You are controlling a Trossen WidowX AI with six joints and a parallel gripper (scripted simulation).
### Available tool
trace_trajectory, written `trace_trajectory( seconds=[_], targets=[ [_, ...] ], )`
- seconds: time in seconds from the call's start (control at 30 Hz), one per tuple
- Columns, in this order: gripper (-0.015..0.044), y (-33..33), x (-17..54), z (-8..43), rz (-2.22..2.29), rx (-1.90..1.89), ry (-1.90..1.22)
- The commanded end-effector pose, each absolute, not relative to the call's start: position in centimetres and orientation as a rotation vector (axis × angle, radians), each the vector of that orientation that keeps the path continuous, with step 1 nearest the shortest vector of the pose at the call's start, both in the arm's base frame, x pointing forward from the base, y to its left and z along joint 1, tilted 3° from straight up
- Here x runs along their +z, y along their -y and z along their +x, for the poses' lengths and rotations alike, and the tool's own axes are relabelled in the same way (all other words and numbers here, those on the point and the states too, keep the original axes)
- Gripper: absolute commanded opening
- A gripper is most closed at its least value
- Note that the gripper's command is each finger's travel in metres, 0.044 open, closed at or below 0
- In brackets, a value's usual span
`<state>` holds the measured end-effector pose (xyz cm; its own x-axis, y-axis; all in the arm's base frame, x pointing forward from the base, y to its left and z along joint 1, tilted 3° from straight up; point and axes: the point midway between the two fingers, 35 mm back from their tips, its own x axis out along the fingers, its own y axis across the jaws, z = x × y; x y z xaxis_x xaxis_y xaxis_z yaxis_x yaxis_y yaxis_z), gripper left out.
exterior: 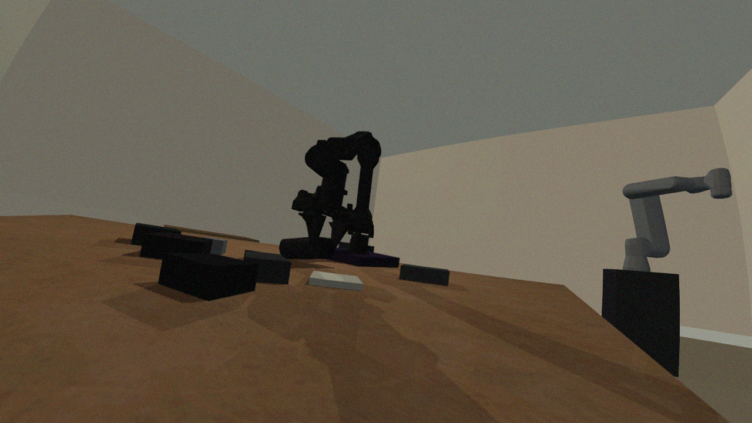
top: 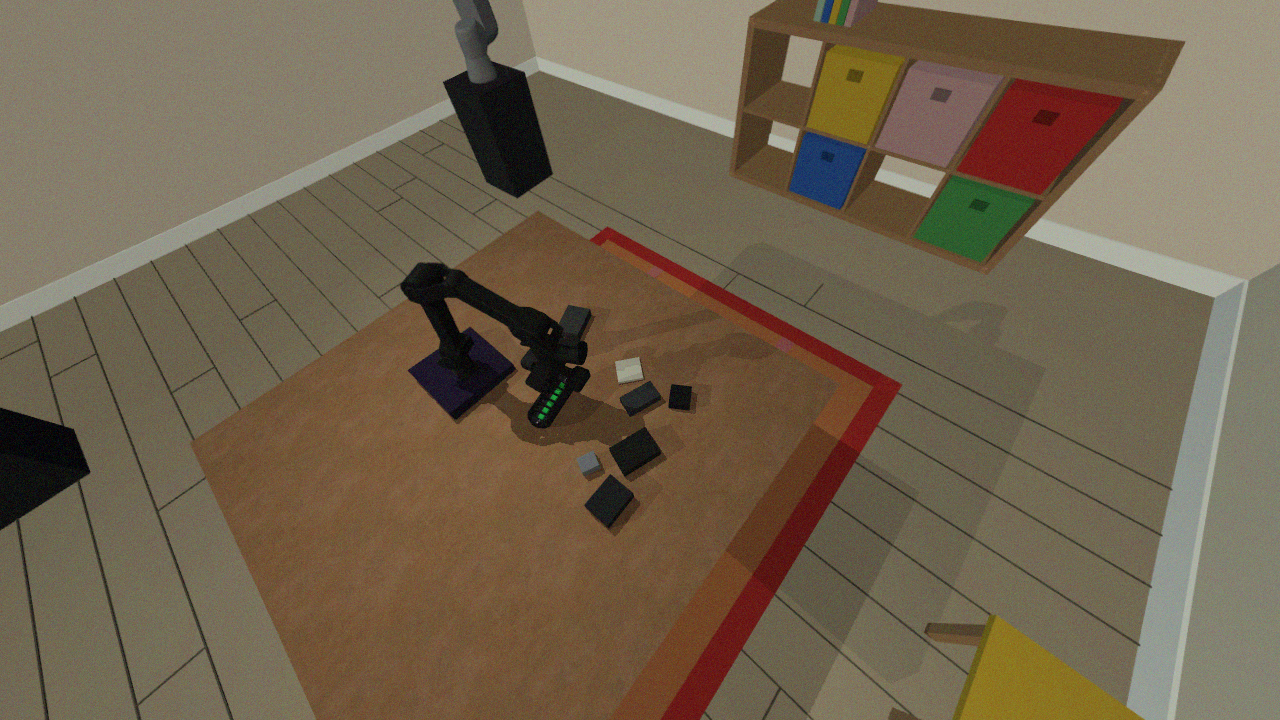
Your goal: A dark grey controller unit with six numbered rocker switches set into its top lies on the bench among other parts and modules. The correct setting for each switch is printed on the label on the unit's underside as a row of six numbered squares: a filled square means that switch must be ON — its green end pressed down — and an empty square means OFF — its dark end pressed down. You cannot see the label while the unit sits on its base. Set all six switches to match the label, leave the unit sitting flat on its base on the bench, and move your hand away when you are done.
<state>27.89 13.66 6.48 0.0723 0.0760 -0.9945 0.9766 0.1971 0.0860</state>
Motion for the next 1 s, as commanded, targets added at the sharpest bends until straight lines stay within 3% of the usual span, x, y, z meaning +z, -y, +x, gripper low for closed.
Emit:
trace_trajectory(
  seconds=[0.0,0.9,0.97],
  targets=[
    [0.0338,-13.4,5.9,27.7,1.138,-0.99,-1.281],
    [0.0338,-14.1,4.9,27.8,1.142,-0.978,-1.287],
    [0.039,-14.1,4.8,27.8,1.142,-0.976,-1.288]
  ],
)
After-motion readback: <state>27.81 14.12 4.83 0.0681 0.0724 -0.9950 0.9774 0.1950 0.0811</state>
